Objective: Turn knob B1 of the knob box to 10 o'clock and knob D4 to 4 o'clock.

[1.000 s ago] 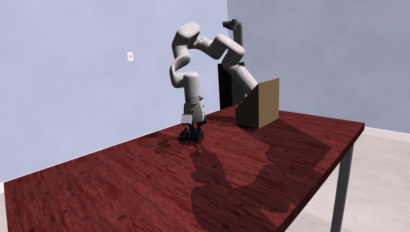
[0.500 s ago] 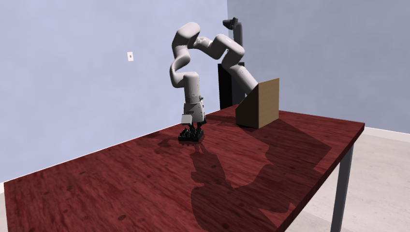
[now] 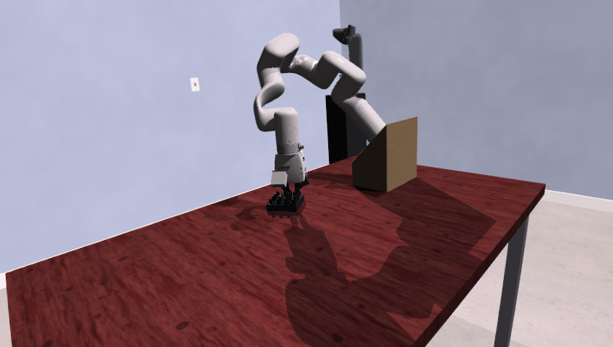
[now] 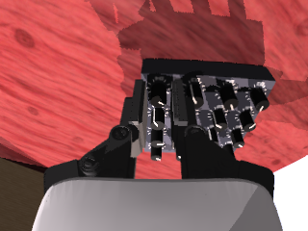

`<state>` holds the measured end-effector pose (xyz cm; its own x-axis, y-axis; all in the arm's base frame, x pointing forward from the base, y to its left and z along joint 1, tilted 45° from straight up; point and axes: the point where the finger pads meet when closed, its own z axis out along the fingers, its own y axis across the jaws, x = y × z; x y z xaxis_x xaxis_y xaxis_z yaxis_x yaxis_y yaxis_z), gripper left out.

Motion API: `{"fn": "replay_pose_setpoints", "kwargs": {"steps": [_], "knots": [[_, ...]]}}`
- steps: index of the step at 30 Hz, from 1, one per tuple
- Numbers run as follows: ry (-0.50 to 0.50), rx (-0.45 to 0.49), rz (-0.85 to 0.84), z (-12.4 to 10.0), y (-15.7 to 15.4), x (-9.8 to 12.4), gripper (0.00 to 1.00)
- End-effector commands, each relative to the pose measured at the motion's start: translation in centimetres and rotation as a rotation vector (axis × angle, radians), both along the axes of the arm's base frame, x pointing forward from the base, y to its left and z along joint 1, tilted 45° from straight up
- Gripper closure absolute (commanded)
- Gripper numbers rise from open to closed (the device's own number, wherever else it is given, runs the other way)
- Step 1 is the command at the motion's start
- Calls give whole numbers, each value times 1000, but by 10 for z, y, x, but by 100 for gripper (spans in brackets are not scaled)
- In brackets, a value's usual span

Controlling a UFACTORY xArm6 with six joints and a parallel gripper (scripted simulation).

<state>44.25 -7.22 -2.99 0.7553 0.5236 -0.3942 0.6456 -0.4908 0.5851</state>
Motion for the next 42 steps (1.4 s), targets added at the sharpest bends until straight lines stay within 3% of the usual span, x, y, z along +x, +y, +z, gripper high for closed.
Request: {"fn": "replay_pose_setpoints", "kwargs": {"steps": [1, 6, 7, 42], "knots": [[-2, 1, 2, 1, 1, 1, 81], [-2, 1, 2, 1, 1, 1, 81], [-2, 1, 2, 1, 1, 1, 92], [-3, 1, 1, 1, 1, 1, 92]]}}
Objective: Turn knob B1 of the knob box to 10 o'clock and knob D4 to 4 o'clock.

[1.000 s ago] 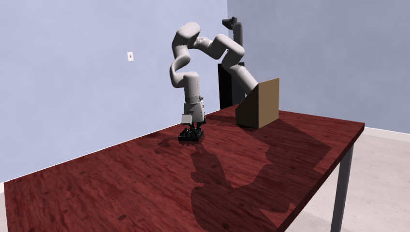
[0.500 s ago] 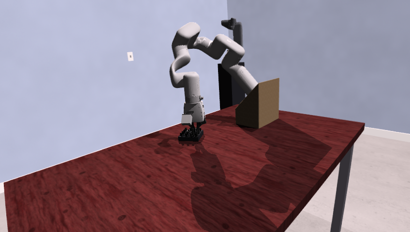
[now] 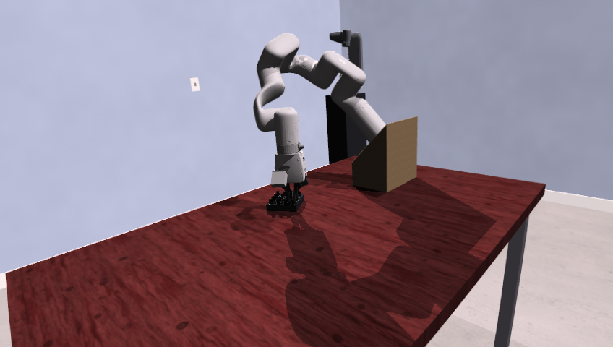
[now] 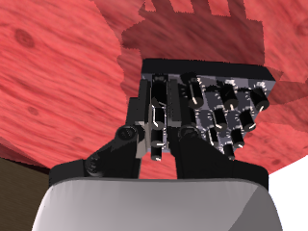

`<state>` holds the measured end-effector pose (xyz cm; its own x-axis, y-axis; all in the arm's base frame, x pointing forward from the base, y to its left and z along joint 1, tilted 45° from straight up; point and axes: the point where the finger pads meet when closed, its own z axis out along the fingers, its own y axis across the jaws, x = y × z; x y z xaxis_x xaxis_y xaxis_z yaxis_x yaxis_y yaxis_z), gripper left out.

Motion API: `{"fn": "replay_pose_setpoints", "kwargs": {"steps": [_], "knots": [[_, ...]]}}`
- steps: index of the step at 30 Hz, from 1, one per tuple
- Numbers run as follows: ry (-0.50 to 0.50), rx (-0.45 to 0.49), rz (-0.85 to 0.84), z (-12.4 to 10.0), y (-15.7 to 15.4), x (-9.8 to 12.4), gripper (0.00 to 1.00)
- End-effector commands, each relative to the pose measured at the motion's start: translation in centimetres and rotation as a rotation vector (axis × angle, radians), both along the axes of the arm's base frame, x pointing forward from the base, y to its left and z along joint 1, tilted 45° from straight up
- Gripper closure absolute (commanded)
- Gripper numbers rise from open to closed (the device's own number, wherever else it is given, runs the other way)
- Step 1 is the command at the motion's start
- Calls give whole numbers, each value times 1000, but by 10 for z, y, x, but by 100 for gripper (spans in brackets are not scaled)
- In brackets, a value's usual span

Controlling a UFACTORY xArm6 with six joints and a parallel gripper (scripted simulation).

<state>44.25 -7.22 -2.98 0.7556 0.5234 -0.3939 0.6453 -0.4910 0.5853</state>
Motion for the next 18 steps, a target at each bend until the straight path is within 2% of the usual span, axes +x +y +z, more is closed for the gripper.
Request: {"fn": "replay_pose_setpoints", "kwargs": {"steps": [1, 18], "knots": [[-4, 1, 0, 1, 1, 1, 92], [-55, 9, -52, 1, 1, 1, 92]]}}
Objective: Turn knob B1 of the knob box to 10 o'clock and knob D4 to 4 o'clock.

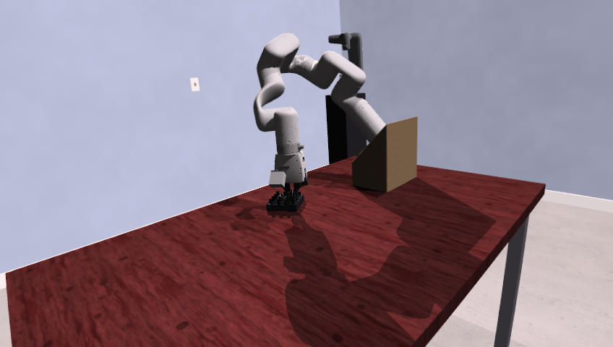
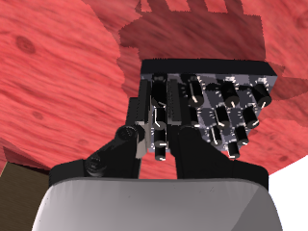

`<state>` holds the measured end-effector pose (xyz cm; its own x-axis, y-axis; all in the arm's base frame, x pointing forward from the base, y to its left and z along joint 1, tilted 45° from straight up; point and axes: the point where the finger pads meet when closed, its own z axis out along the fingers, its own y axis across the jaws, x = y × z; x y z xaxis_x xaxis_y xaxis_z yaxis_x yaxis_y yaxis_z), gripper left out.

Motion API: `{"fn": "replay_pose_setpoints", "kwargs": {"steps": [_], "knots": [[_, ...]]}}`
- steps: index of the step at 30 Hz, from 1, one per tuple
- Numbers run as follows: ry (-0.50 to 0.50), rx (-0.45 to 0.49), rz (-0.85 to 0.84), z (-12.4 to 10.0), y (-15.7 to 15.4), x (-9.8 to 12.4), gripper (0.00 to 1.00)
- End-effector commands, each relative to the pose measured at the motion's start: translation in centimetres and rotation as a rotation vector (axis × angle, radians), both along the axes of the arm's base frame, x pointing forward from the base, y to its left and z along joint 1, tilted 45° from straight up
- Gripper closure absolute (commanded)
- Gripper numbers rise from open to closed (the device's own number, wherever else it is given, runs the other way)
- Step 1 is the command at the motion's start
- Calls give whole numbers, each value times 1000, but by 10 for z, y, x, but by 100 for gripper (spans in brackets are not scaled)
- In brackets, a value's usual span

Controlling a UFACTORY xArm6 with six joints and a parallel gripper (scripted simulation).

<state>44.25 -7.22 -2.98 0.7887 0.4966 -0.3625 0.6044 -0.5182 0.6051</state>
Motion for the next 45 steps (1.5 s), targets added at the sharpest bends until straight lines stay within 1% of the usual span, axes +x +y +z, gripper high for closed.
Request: {"fn": "replay_pose_setpoints", "kwargs": {"steps": [1, 9, 11, 15, 26, 28, 43, 45], "knots": [[-25, 4, -21, 1, 1, 1, 92], [-99, 16, -96, 1, 1, 1, 92], [-99, 16, -96, 1, 1, 1, 92], [-147, 24, -146, 1, 1, 1, 92], [-315, 52, -316, 1, 1, 1, 92], [-315, 52, -316, 1, 1, 1, 92], [-589, 97, -596, 1, 1, 1, 92], [-589, 97, -596, 1, 1, 1, 92]]}}
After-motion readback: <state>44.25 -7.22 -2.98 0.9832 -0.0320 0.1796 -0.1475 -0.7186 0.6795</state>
